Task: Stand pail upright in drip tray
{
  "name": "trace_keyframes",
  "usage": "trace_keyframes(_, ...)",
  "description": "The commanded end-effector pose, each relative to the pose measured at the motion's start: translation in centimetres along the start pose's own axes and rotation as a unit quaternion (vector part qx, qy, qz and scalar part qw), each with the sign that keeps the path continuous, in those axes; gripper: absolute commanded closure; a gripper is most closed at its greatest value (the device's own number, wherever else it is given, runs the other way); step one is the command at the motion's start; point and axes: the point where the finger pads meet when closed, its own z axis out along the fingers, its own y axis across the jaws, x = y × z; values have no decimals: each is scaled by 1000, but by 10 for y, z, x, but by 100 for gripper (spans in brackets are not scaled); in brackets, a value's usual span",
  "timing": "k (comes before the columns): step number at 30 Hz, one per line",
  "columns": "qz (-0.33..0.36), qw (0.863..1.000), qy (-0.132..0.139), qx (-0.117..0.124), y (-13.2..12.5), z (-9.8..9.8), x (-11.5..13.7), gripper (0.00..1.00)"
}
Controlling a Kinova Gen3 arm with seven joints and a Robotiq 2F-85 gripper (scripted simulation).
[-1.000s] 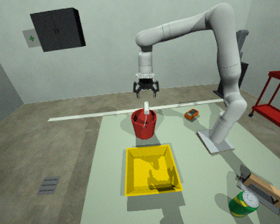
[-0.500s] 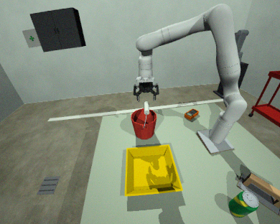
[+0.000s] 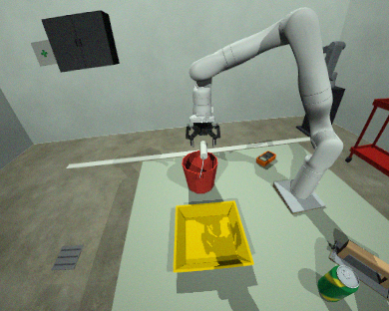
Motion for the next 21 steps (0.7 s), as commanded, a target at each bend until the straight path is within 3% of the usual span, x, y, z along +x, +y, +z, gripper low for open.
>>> trace_keyframes(1, 0, 1000, 1, 3, -1, 4, 0, 0)
trace_keyframes(11, 0, 1000, 1, 3, -1, 21, 0, 0)
trace_keyframes(21, 0, 1000, 1, 3, -1, 25, 0, 0)
